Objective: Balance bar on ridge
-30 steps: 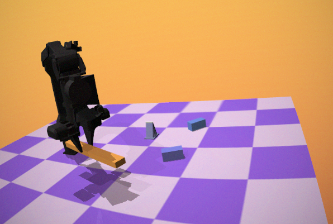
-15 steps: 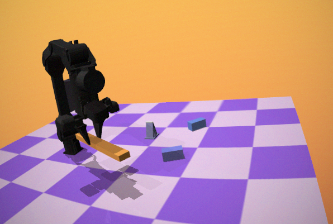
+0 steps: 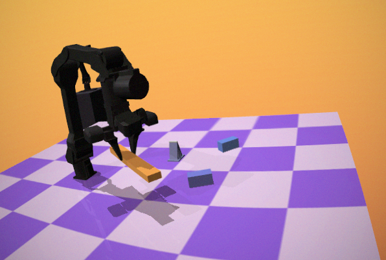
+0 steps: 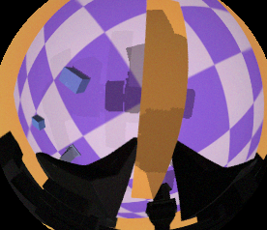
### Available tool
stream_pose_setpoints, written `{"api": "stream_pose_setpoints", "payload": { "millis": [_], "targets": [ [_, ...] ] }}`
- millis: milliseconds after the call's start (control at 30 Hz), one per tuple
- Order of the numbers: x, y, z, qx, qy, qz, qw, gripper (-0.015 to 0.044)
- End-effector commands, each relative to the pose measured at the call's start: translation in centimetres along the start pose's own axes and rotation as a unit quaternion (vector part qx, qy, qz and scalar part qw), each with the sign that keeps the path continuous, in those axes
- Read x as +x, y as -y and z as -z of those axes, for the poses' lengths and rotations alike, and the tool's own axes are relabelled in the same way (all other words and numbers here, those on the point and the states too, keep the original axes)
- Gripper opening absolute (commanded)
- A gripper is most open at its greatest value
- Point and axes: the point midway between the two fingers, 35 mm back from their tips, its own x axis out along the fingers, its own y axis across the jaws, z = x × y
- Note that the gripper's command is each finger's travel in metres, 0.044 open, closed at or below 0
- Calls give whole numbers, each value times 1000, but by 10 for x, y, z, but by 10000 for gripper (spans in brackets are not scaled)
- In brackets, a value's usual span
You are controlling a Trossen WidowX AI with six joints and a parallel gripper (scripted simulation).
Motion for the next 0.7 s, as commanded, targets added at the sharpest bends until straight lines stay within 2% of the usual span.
{"api": "stream_pose_setpoints", "payload": {
  "millis": [0, 667],
  "targets": [
    [-1, -16, 3, 27, 1, 0, 1000, 0],
    [-2, -85, 29, 150, -1, -3, 989, 0]
  ]
}}
